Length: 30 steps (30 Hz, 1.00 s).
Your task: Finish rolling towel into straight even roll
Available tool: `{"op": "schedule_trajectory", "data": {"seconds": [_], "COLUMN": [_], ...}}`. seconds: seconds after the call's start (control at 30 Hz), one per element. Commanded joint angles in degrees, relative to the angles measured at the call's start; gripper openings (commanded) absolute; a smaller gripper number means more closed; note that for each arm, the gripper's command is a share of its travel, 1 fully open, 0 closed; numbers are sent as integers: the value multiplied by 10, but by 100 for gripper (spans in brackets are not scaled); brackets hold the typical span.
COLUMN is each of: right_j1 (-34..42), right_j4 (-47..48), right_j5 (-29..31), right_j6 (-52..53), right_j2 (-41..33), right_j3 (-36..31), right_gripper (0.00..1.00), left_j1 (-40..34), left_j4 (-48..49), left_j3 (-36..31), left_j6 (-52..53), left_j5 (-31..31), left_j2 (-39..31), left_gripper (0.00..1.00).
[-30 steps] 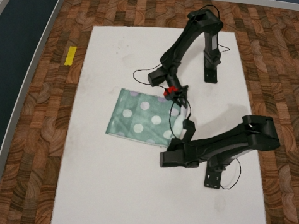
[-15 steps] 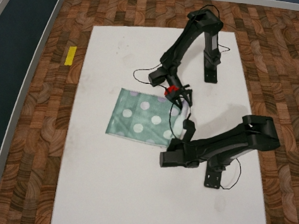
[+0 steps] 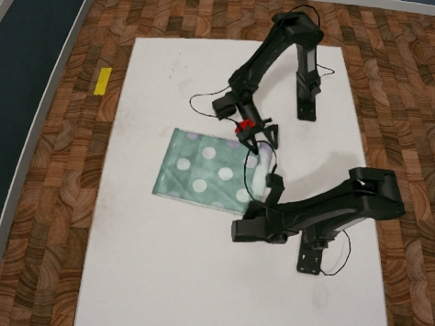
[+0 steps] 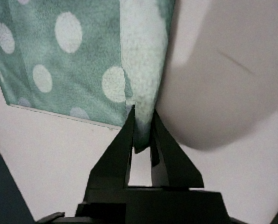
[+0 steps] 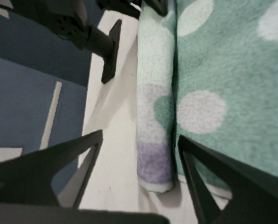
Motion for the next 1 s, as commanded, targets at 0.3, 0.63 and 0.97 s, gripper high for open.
{"op": "schedule_trajectory", "data": {"seconds": [0.3,0.63,0.97], "right_j1": [-79,-58,59], "right_j4": [-184,-118,112], "right_j5": [39,67,209], "right_j6": [-137,-100,47], "right_j2": [-9,-69,-287], "right_j3": [87,48,-96], "right_gripper": [85,88,92], "left_j1": [-34,-58,-80], "left_j4": [-106,-209,-346], "left_j3": [89,185,308], "left_j6": [-51,-89,-129], "left_j5": [-36,-65,-91], "left_j2": [86,183,321], "left_gripper": [17,17,17]}}
